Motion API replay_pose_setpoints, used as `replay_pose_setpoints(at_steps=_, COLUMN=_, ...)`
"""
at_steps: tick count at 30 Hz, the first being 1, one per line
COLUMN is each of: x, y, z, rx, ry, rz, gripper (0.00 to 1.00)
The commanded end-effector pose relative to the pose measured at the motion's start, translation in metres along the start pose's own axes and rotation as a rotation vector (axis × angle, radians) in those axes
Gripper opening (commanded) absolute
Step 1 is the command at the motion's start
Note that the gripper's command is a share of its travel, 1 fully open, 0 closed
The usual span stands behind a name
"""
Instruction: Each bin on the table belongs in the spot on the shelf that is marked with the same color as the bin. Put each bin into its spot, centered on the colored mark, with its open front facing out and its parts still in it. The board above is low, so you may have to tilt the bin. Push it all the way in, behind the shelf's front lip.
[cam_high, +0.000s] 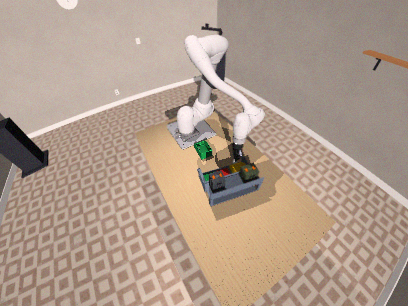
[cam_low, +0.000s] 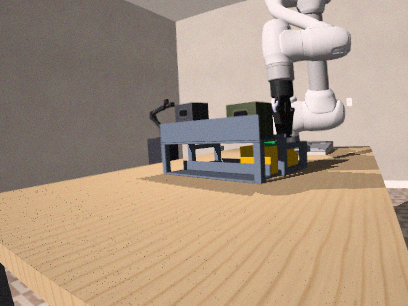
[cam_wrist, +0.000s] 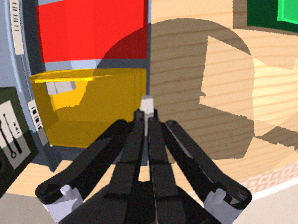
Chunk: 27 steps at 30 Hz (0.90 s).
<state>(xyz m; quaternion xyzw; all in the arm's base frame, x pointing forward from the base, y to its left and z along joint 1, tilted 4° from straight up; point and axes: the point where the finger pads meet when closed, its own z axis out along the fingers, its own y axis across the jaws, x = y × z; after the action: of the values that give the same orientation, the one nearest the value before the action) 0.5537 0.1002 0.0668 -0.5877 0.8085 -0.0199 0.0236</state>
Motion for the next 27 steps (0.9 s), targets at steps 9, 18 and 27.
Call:
replay_pose_setpoints(at_steps=9, x=0.000, y=0.015, z=-0.014, rx=-0.007, ry=-0.001, rz=0.001, gripper=0.10)
replay_pose_setpoints(at_steps=18, x=0.000, y=0.019, z=-0.018, rx=-0.007, ry=-0.001, rz=0.001, gripper=0.10)
replay_pose_setpoints(at_steps=27, x=0.000, y=0.019, z=-0.022, rx=-0.007, ry=-0.001, rz=0.001, gripper=0.10)
